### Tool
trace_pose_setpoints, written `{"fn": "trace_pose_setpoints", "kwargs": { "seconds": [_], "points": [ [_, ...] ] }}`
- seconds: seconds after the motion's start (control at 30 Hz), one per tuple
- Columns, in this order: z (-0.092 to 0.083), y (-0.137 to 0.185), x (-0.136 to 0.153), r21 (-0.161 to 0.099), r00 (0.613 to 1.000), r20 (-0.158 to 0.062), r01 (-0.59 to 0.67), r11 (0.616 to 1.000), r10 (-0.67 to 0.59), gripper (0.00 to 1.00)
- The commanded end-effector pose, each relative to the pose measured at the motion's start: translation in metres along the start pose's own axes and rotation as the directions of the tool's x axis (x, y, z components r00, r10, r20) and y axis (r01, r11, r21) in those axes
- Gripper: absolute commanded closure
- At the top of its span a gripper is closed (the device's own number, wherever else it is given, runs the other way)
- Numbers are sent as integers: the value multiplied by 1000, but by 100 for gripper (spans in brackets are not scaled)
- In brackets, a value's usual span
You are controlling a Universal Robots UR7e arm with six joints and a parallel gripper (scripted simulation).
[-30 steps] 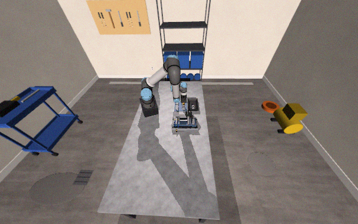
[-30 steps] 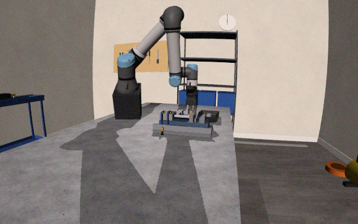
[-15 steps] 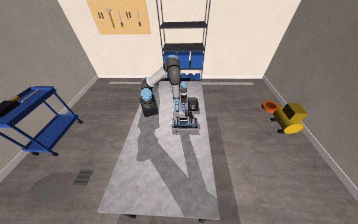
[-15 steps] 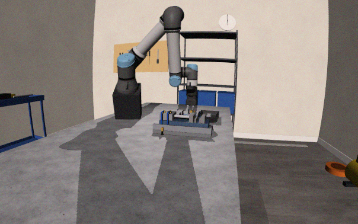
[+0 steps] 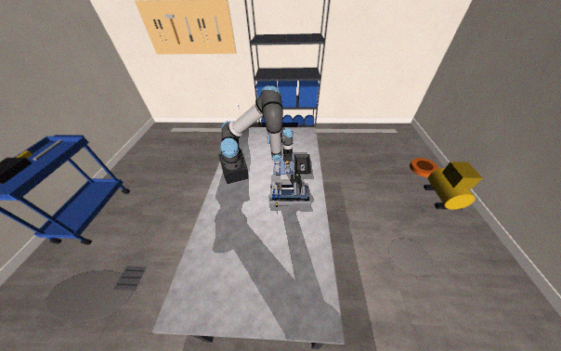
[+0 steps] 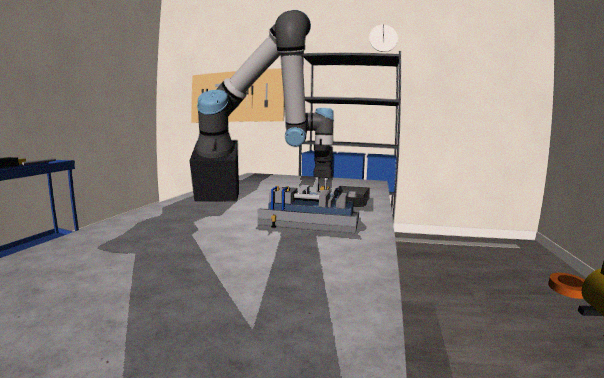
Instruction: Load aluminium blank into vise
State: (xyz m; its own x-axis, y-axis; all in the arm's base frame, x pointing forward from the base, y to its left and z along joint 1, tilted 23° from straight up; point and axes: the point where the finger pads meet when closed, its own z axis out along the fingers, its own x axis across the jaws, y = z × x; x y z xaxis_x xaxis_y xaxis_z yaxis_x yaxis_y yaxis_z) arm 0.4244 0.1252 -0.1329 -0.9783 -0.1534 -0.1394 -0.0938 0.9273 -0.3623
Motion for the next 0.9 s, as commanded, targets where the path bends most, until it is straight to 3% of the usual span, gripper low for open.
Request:
{"fn": "trace_pose_setpoints", "kwargs": {
  "seconds": [0.0,0.33,0.63,0.7,0.87],
  "points": [
    [-1,0,0,0,1000,1,0,1000,0,100],
    [-11,0,0,0,1000,1,0,1000,0,100],
    [-45,0,0,0,1000,1,0,1000,0,100],
    [-45,0,0,0,1000,1,0,1000,0,100],
    [-69,0,0,0,1000,1,0,1000,0,100]
  ]
}}
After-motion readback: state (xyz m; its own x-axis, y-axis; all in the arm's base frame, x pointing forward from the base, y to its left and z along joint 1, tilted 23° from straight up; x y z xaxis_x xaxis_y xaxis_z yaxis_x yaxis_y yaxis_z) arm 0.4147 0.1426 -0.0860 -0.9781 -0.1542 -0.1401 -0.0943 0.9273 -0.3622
